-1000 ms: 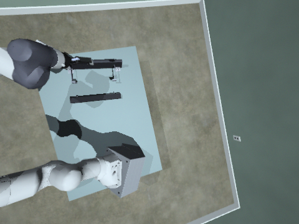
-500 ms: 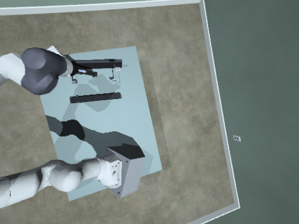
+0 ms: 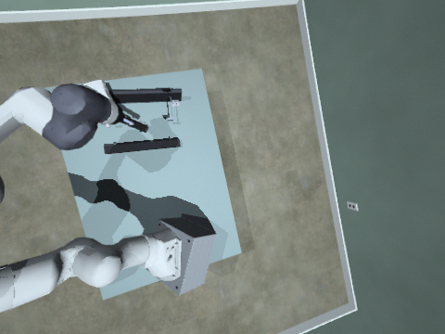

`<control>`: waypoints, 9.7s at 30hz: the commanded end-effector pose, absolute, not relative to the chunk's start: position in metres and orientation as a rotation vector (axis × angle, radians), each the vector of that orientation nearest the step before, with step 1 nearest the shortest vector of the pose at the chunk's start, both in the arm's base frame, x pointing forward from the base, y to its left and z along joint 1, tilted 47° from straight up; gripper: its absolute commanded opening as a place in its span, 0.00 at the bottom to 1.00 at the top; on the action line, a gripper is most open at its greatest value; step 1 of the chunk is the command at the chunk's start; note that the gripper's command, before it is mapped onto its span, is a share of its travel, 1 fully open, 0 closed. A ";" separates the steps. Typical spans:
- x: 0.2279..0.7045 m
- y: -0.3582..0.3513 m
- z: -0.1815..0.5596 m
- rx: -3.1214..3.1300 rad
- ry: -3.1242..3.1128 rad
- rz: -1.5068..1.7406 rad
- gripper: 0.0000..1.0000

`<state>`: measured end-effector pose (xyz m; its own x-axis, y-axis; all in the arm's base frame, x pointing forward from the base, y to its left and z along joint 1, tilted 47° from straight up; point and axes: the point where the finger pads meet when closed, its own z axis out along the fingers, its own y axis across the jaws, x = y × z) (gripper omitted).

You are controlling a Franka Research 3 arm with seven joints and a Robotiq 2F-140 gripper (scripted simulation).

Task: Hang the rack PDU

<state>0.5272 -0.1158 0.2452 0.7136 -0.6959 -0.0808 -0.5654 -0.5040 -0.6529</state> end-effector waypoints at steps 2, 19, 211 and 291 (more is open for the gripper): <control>0.517 -0.112 0.240 -2.117 1.182 -0.124 1.00; 0.486 -0.098 0.221 -1.885 1.456 0.079 1.00; 0.538 0.094 0.024 -1.542 1.760 0.348 0.55; 0.515 0.052 0.069 -1.542 1.760 0.348 0.00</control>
